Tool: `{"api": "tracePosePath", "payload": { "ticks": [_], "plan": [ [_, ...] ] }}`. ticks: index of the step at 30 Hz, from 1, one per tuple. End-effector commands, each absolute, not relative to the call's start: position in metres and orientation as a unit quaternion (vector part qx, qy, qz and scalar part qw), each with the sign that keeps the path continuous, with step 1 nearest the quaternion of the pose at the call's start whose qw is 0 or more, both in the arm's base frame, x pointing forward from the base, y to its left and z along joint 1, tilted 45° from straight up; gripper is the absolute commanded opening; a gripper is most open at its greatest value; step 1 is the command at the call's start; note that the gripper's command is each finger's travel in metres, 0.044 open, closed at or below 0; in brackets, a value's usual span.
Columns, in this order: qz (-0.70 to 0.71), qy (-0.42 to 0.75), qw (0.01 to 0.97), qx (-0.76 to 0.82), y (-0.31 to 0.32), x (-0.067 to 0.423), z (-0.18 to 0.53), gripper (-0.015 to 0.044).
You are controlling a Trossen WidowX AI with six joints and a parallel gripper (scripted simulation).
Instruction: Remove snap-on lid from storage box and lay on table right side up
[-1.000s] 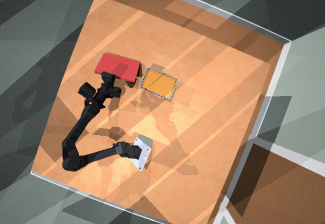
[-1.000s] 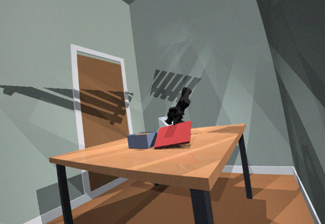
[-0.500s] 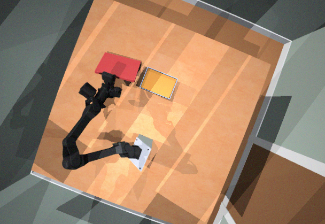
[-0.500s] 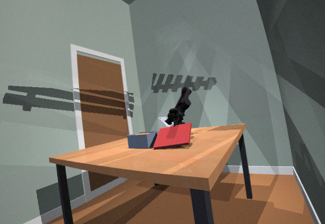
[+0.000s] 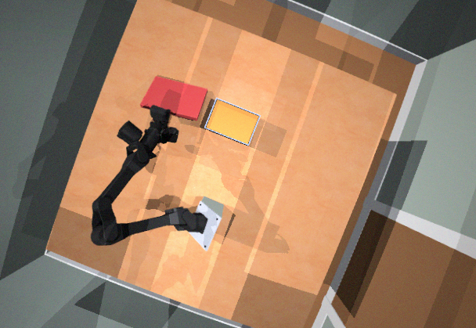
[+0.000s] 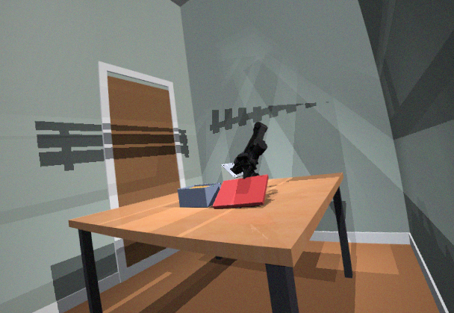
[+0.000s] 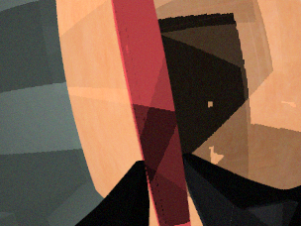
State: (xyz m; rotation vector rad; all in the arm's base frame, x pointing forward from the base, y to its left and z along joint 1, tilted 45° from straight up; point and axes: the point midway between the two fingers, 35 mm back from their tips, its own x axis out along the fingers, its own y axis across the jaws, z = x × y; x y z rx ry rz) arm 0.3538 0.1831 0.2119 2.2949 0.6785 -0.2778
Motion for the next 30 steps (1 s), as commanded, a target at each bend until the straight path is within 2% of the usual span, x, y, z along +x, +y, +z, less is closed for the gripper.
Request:
{"api": "tracePosePath", "payload": {
  "ticks": [1,30],
  "plan": [
    [-0.124,0.273,0.356,0.885,0.189,0.353,0.195,0.0000],
    [-0.124,0.274,0.356,0.885,0.205,0.355,0.179,0.0000]
  ]
}}
